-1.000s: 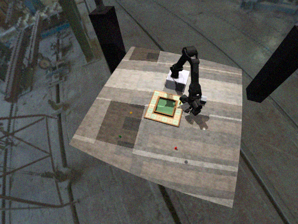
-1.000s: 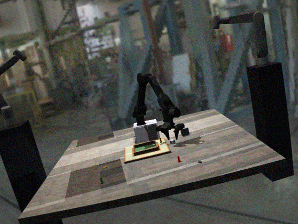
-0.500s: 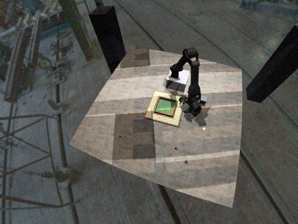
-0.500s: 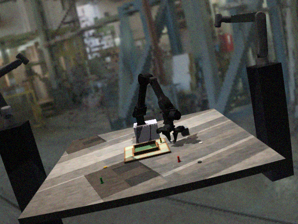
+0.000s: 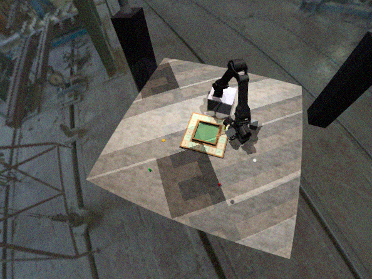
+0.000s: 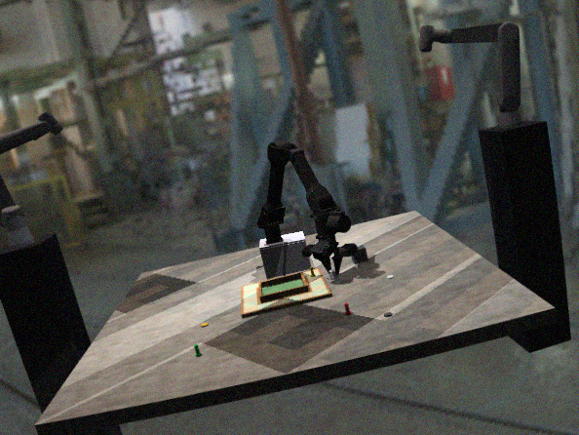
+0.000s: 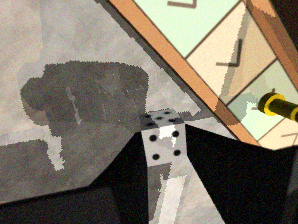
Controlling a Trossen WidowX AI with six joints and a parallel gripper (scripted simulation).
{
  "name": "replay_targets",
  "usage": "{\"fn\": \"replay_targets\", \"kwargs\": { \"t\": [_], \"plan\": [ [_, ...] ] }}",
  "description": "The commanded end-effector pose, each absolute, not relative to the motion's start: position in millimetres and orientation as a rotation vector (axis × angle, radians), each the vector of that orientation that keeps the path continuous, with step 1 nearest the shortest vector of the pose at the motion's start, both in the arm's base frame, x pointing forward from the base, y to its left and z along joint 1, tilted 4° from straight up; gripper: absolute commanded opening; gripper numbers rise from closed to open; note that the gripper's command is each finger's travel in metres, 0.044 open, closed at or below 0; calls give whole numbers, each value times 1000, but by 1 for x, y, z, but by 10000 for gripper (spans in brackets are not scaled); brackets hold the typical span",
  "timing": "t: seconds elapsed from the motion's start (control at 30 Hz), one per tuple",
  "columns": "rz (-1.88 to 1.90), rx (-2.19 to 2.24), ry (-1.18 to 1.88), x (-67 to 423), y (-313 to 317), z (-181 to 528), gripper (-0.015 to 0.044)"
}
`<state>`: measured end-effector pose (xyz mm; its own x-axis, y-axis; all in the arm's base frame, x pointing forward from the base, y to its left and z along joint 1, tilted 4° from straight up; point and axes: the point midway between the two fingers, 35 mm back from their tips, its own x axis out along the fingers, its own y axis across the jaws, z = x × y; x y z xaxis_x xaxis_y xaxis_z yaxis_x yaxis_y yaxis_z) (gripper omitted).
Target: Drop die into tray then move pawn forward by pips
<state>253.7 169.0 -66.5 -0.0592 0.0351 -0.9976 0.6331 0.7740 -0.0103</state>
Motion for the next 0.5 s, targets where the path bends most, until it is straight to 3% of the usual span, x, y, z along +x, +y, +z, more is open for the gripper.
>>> {"fn": "replay_targets", "kwargs": {
  "t": [0.0,0.47],
  "plan": [
    [-517,567,1553,263,172,-39,0],
    [-518,566,1553,259,162,47,0]
  ]
}}
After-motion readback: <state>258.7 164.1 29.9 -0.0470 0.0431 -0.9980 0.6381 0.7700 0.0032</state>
